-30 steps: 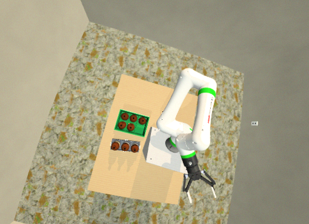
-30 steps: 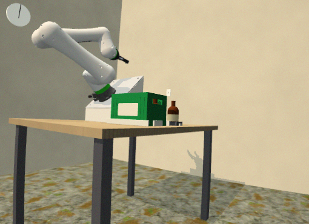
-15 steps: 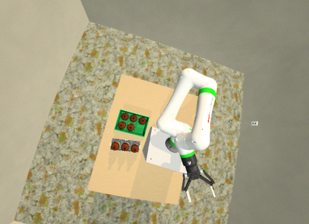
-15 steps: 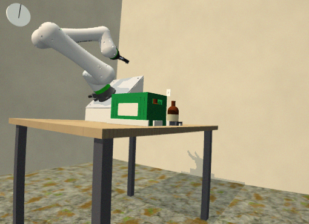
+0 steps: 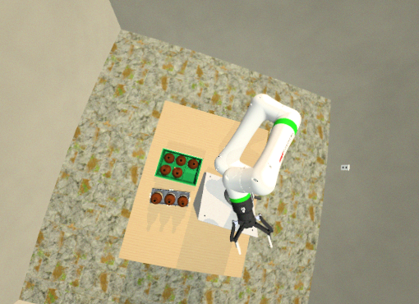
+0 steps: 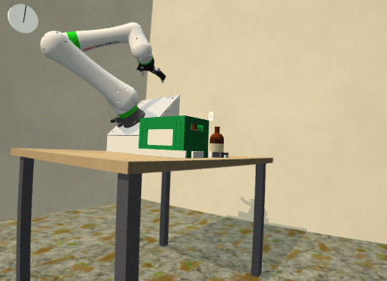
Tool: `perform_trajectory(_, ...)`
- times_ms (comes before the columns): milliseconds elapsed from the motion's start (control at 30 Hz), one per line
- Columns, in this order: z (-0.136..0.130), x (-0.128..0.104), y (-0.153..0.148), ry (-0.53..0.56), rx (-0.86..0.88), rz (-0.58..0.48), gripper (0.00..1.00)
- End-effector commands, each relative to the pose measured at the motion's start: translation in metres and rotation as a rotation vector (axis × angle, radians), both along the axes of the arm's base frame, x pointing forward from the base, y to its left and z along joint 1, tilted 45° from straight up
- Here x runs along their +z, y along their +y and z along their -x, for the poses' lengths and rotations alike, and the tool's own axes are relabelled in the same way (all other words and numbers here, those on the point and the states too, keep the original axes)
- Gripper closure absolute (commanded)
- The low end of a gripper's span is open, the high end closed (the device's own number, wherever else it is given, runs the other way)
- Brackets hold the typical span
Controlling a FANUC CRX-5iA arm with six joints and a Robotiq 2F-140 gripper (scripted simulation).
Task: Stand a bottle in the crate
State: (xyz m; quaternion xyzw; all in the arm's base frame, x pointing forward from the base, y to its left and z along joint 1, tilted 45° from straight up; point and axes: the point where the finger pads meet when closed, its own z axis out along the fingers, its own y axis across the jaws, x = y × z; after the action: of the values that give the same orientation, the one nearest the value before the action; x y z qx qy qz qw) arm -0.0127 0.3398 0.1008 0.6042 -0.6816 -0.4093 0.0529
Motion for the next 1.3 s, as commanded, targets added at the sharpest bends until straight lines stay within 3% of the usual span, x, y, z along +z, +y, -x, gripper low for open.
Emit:
perform_trajectory(0, -0.029, 0.005, -0.032, -0.009, 0.102, 0.051, 0.0)
perform_trajectory(33, -0.053, 0.007, -0.058, -0.03, 0.165, 0.106, 0.0)
perform_trajectory(100, -0.055, 0.007, -0.06, -0.031, 0.17, 0.111, 0.0)
perform_trajectory(133, -0.075, 0.007, -0.08, -0.052, 0.225, 0.153, 0.0)
perform_trajectory(300, -0.117, 0.009, -0.122, -0.094, 0.339, 0.244, 0.0)
perform_trajectory(367, -0.117, 0.009, -0.122, -0.094, 0.339, 0.244, 0.0)
perform_trajectory(400, -0.146, 0.01, -0.15, -0.122, 0.415, 0.304, 0.0)
perform_trajectory(667, -0.208, 0.013, -0.212, -0.186, 0.583, 0.437, 0.0)
perform_trajectory(833, -0.262, 0.014, -0.266, -0.242, 0.729, 0.553, 0.0)
perform_trajectory(933, -0.262, 0.014, -0.266, -0.242, 0.729, 0.553, 0.0)
perform_trajectory(1000, -0.302, 0.016, -0.306, -0.283, 0.839, 0.64, 0.0)
perform_trajectory(1267, -0.364, 0.018, -0.368, -0.345, 1.002, 0.77, 0.0)
